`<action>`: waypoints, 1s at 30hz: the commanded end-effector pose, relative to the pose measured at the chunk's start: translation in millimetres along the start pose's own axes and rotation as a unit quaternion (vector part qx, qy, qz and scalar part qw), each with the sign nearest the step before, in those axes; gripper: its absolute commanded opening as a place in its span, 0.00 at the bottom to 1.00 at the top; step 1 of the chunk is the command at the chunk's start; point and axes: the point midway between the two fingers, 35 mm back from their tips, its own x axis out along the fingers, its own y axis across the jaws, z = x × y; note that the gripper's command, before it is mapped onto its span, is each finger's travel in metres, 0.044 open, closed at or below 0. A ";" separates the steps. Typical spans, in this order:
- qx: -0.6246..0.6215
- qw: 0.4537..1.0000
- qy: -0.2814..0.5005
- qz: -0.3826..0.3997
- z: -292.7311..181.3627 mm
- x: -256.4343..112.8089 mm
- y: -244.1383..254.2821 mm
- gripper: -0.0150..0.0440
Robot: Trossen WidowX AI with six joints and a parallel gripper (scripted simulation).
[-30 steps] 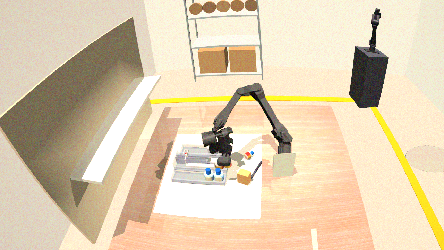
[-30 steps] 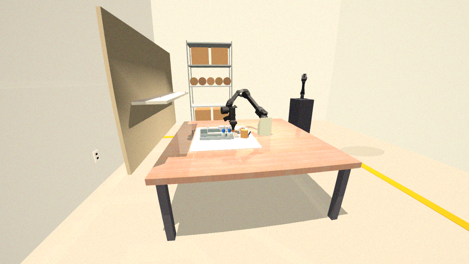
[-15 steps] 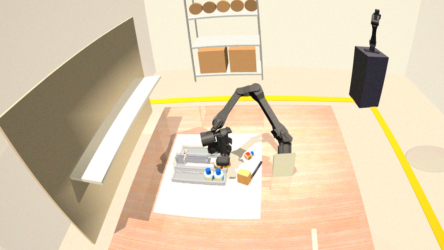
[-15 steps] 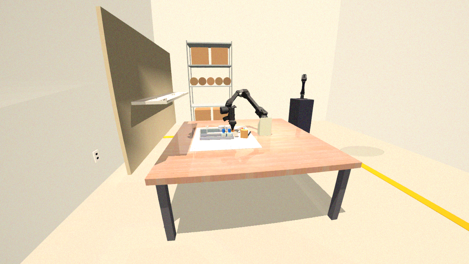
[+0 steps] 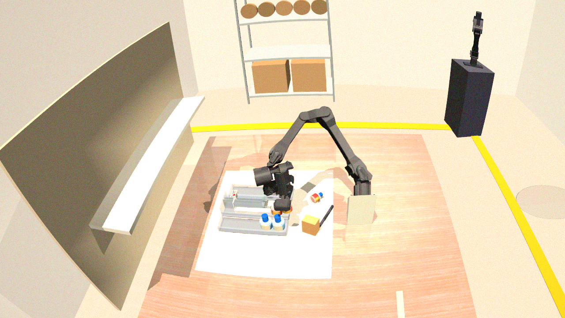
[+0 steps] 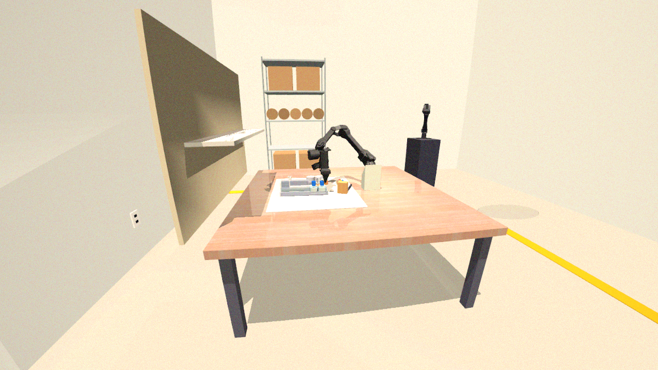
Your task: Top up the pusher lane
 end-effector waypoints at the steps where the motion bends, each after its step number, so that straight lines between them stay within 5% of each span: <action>1: 0.010 1.000 -0.013 -0.001 12.0 -5.3 -2.2 0.25; 30: 0.010 1.000 -0.014 -0.001 23.0 -7.9 -3.7 0.25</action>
